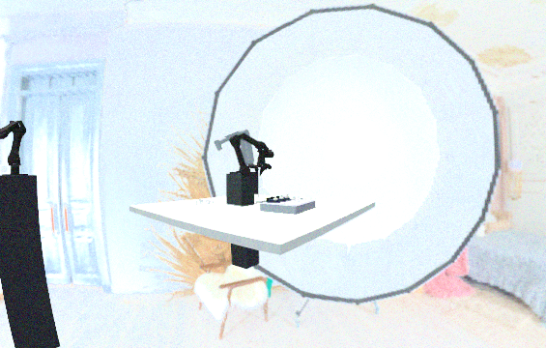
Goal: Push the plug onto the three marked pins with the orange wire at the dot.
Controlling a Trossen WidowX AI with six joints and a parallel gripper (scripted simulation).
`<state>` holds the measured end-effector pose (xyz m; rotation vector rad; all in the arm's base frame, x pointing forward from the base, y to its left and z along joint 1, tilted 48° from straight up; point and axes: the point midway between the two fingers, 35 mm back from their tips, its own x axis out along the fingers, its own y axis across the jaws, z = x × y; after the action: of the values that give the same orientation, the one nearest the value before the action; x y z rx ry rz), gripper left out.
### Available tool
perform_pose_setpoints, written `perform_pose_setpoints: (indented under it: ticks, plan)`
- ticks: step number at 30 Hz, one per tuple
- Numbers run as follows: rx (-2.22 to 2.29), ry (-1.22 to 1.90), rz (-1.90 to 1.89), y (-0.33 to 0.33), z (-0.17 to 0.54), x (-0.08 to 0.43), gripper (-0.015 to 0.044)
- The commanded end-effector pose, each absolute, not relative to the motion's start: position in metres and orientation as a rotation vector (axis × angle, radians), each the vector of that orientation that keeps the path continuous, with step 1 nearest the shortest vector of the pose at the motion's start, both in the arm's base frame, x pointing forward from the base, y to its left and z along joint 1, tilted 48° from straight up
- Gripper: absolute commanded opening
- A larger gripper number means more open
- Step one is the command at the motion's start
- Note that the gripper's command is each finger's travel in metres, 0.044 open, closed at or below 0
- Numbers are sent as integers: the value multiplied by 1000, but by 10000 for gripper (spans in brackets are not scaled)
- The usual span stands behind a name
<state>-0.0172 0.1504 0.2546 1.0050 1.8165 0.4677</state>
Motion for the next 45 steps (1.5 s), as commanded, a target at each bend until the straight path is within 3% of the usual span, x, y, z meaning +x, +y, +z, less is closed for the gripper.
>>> perform_pose_setpoints:
  ticks: [1,45]
  plan:
    - [1009,1743,503,158,254,-5,115]
    - [864,827,638,178,282,157,115]
